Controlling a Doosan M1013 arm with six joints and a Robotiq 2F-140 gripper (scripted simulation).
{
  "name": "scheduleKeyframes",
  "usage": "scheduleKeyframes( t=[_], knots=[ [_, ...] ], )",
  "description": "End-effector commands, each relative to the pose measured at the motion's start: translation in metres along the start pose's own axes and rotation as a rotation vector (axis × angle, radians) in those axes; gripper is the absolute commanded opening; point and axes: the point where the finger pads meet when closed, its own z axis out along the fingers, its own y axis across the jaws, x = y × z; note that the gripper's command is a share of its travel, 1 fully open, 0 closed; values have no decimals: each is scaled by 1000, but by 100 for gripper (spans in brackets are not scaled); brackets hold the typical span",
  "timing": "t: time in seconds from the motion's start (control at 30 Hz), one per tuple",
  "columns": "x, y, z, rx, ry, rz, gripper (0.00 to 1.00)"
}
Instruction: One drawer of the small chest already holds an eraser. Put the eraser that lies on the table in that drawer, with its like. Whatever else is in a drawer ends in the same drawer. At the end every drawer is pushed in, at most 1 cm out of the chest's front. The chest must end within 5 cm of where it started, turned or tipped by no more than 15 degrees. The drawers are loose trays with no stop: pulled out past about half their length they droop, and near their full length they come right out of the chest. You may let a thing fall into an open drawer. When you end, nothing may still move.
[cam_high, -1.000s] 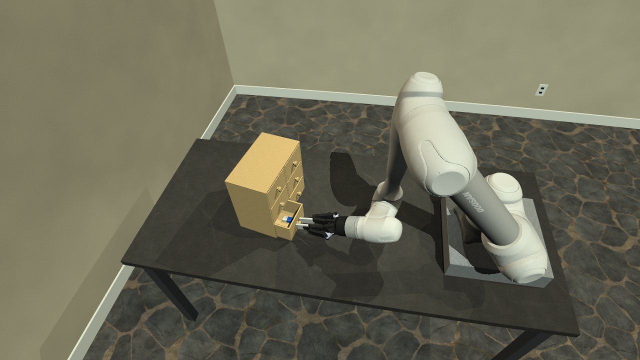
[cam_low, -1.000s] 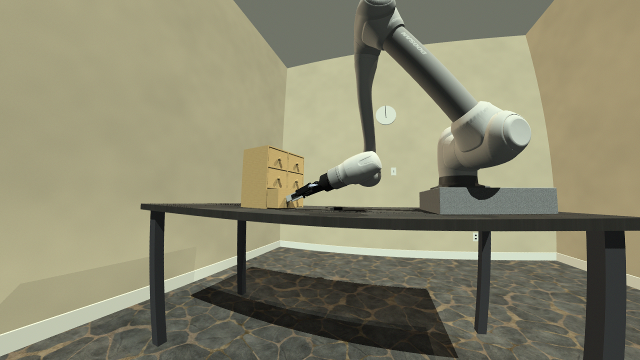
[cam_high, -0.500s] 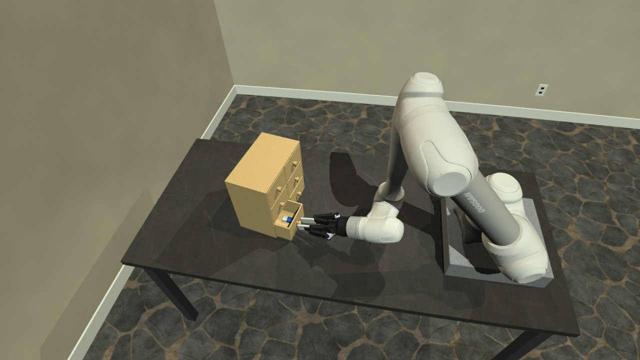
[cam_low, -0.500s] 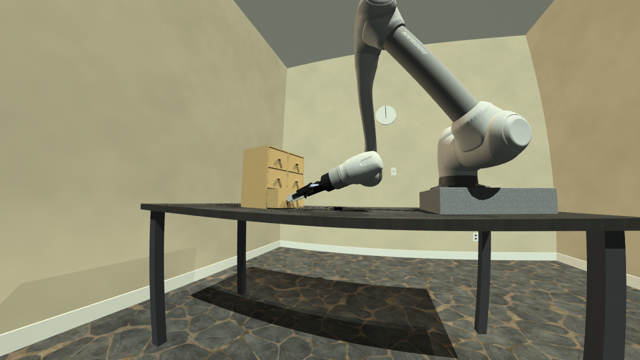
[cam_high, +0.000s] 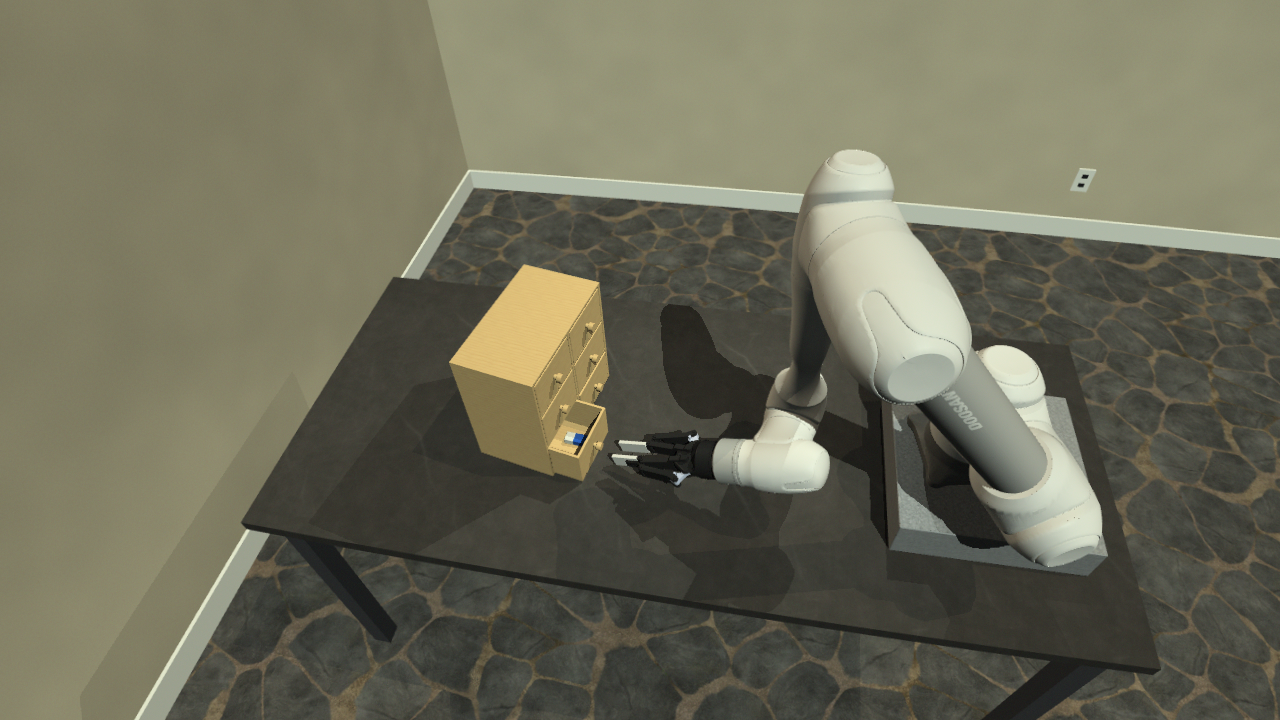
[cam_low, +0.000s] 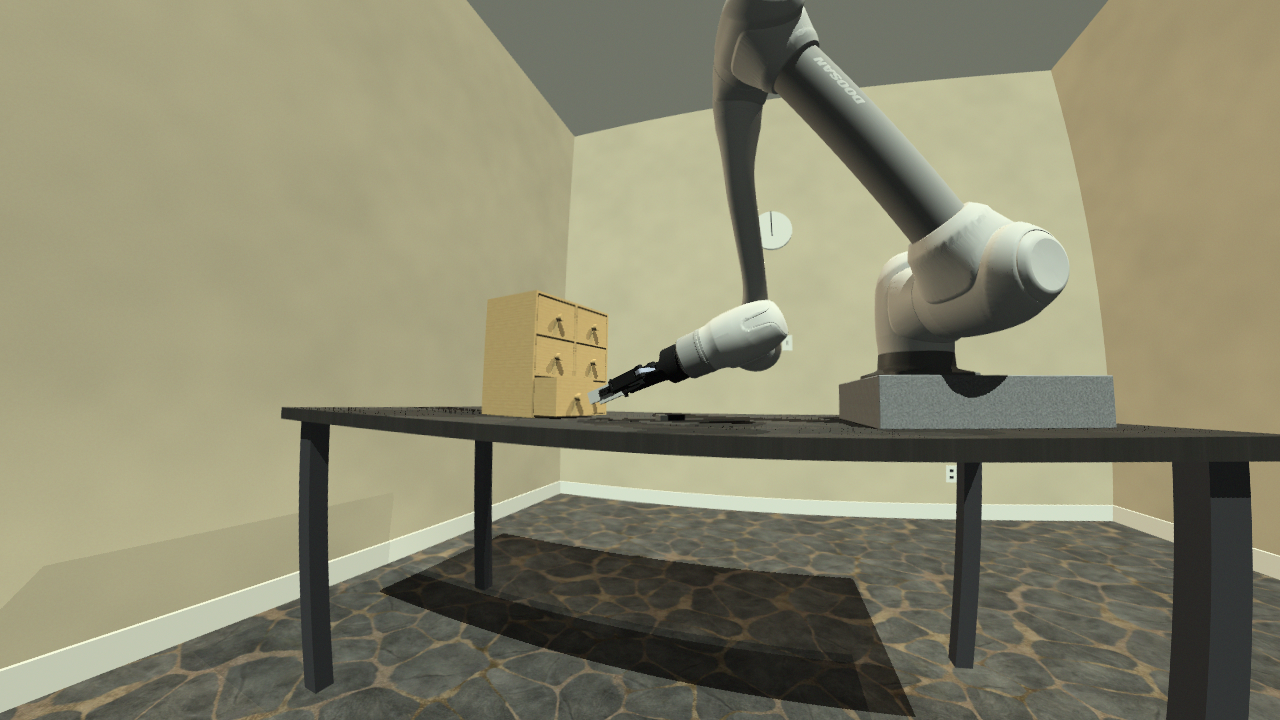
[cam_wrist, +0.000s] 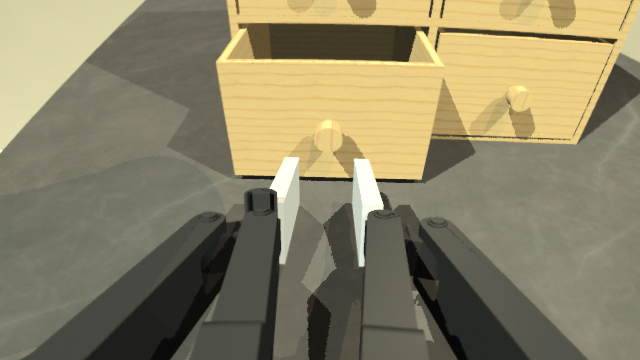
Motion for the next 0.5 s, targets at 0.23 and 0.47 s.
scheduleKeyframes(
  t=[0.23, 0.47],
  knots=[
    [29, 1, -36, -2, 5, 4, 20],
    [73, 1, -83, -2, 5, 4, 20]
  ],
)
